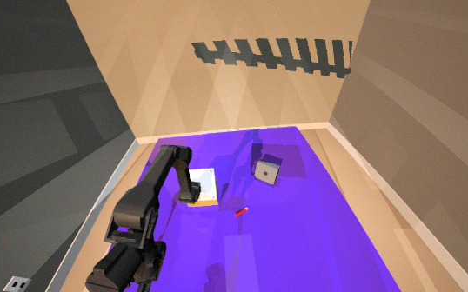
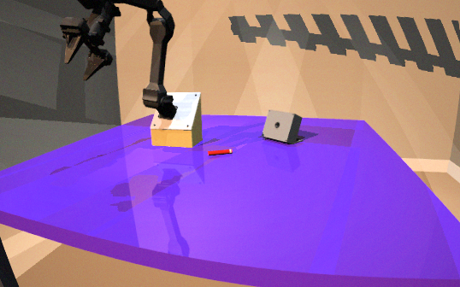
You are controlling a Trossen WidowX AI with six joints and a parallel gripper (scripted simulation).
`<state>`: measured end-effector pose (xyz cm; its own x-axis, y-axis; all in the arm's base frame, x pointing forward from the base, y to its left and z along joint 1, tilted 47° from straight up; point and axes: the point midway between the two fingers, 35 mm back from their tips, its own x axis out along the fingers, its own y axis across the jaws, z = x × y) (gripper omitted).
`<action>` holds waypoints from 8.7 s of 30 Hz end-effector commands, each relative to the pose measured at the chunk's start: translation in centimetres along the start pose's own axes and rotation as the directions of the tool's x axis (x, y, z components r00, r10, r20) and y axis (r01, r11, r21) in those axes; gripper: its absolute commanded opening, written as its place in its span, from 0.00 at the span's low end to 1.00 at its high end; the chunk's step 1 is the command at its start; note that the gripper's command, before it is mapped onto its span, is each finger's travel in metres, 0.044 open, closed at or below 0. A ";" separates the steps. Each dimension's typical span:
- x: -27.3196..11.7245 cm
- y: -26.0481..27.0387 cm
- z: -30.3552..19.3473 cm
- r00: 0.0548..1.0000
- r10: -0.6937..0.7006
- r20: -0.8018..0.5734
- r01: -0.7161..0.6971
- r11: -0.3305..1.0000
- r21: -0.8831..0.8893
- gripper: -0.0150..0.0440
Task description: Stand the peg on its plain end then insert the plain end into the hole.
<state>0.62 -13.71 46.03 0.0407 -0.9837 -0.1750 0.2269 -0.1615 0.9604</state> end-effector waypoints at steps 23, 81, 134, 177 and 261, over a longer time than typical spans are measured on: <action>8.5 -4.7 -8.1 0.918 -0.253 -0.306 0.103 0.896 -0.431 1.00; 7.5 -19.3 -29.7 0.686 -0.630 -0.363 -0.526 -0.086 -0.846 1.00; -3.4 -34.0 -35.3 0.833 -0.506 -0.224 -0.411 -0.837 0.362 1.00; 2.0 -37.3 -36.8 0.833 -0.506 -0.224 -0.411 -0.837 0.362 1.00; 1.7 -36.4 -35.1 0.663 -0.548 -0.511 -0.412 -0.836 0.362 0.34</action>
<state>26.73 -6.82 3.07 0.3775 -0.5453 -0.7485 -0.5545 0.5143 -0.6543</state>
